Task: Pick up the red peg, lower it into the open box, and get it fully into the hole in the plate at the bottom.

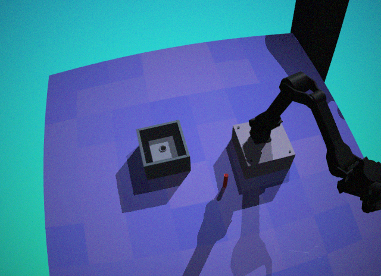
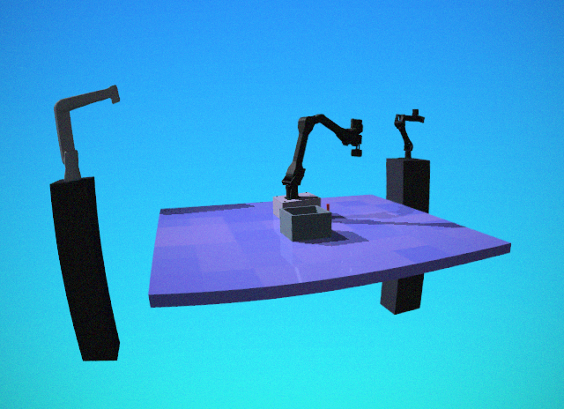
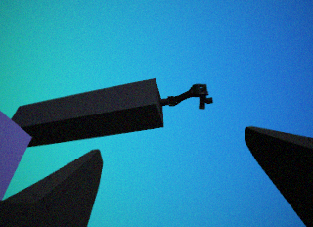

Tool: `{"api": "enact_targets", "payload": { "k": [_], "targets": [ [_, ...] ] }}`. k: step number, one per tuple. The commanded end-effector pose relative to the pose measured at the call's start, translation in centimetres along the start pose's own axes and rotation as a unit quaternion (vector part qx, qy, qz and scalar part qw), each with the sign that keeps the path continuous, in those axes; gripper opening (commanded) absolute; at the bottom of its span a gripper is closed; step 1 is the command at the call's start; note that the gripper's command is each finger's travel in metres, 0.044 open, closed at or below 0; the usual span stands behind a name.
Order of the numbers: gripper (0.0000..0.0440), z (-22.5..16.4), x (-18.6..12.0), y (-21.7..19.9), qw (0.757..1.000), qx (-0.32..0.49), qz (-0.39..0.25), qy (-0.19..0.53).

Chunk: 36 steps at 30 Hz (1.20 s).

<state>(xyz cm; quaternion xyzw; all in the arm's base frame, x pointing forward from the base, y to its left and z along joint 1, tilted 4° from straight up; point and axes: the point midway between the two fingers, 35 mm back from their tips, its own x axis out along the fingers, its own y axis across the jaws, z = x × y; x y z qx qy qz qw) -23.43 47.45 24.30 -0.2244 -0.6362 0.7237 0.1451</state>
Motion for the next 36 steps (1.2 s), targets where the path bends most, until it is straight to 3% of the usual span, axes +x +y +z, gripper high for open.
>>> {"api": "enact_targets", "payload": {
  "k": [1, 9, 18, 27, 36],
  "targets": [
    [0.0440, -1.3, -1.4, -0.8, 0.999, 0.039, -0.001, 0.027],
    [0.0440, -5.0, -5.1, -1.3, 0.983, 0.158, -0.004, 0.097],
    [0.0440, -8.7, -9.9, -2.0, 0.942, 0.285, -0.027, 0.176],
    [0.0440, -11.8, -15.5, -3.0, 0.879, 0.399, -0.072, 0.251],
    [0.0440, -14.1, -21.9, -4.4, 0.797, 0.494, -0.137, 0.319]
  ]
}}
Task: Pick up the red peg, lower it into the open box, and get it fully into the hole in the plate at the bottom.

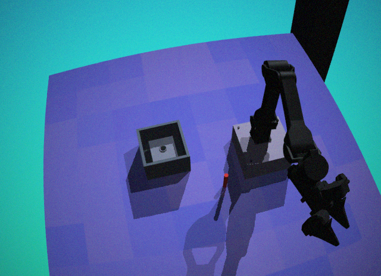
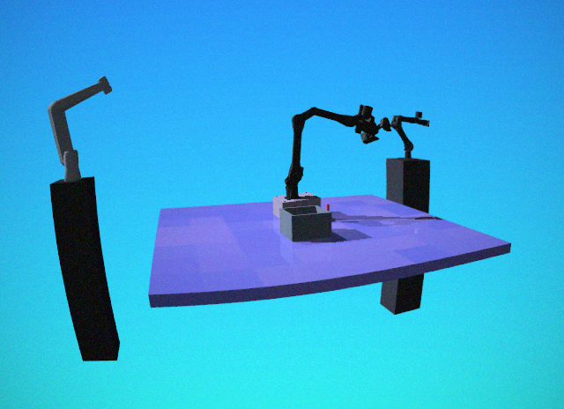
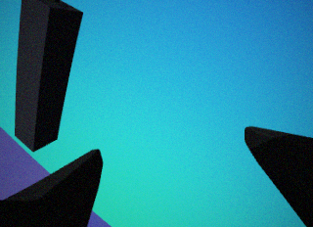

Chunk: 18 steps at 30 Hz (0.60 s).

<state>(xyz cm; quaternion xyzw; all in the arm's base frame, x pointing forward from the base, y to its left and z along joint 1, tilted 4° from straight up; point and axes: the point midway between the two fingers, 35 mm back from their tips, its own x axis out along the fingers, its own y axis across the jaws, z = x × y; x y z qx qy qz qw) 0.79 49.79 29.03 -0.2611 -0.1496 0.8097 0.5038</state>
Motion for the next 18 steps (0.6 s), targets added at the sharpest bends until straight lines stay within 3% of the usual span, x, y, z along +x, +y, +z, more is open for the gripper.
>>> {"api": "enact_targets", "payload": {
  "k": [1, 9, 18],
  "targets": [
    [0.0440, 0.1, -1.8, -2.1, 0.999, 0.036, -0.031, 0.011],
    [0.0440, -1.4, -6.5, -6.8, 0.982, 0.143, -0.110, 0.050],
    [0.0440, -3.5, -12.6, -10.9, 0.941, 0.255, -0.206, 0.083]
  ]
}}
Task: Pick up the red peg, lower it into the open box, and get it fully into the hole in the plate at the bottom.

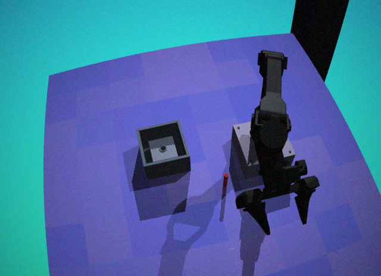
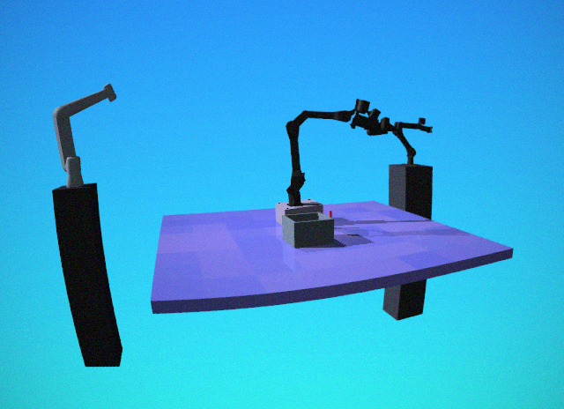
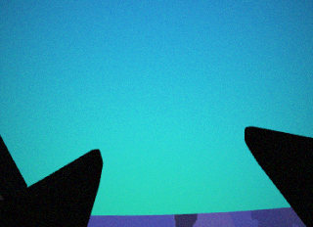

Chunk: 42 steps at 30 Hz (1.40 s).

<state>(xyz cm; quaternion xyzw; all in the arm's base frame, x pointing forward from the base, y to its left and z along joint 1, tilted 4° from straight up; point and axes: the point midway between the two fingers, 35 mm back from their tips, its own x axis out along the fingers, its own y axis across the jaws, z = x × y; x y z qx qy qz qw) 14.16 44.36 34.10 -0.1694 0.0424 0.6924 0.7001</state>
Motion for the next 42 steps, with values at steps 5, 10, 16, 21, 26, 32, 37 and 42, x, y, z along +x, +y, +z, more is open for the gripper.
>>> {"api": "enact_targets", "payload": {
  "k": [5, 10, 16, 21, 26, 32, 37, 42],
  "targets": [
    [0.0440, -0.5, -3.5, -4.3, 0.993, 0.089, -0.076, 0.018],
    [0.0440, -2.0, -5.7, -6.7, 0.979, 0.156, -0.126, 0.038],
    [0.0440, -5.0, -7.7, -8.6, 0.953, 0.238, -0.177, 0.068],
    [0.0440, -8.1, -8.8, -9.4, 0.923, 0.305, -0.212, 0.099],
    [0.0440, -11.4, -9.8, -9.6, 0.887, 0.370, -0.243, 0.132],
    [0.0440, -15.2, -11.0, -9.3, 0.835, 0.443, -0.280, 0.169],
    [0.0440, -18.3, -12.1, -8.8, 0.784, 0.500, -0.311, 0.198],
    [0.0440, -21.2, -13.4, -7.9, 0.727, 0.551, -0.341, 0.227]
  ]
}}
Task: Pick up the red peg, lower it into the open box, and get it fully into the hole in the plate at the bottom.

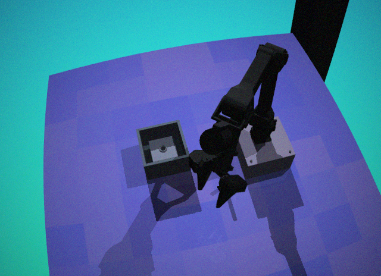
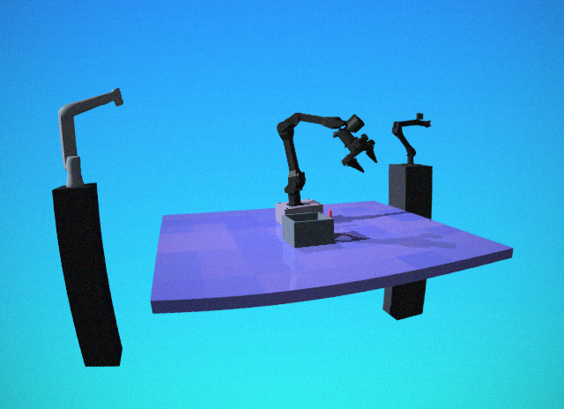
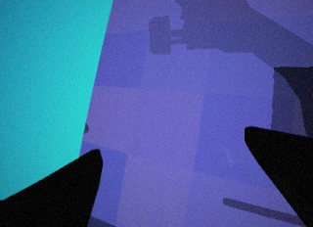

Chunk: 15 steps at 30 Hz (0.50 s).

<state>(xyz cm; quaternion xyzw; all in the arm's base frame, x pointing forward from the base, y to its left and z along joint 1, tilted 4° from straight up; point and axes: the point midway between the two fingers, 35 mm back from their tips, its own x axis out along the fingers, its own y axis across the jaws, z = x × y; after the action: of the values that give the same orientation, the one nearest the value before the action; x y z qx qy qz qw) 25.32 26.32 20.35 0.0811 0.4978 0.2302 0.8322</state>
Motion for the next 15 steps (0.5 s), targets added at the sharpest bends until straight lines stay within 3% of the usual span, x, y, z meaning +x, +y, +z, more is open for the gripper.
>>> {"api": "enact_targets", "payload": {
  "k": [1, 15],
  "targets": [
    [0.0440, -1.0, 0.3, -1.5, 0.999, 0.038, -0.027, 0.017],
    [0.0440, -6.7, 1.3, -8.3, 0.957, 0.213, -0.168, 0.099]
  ]
}}
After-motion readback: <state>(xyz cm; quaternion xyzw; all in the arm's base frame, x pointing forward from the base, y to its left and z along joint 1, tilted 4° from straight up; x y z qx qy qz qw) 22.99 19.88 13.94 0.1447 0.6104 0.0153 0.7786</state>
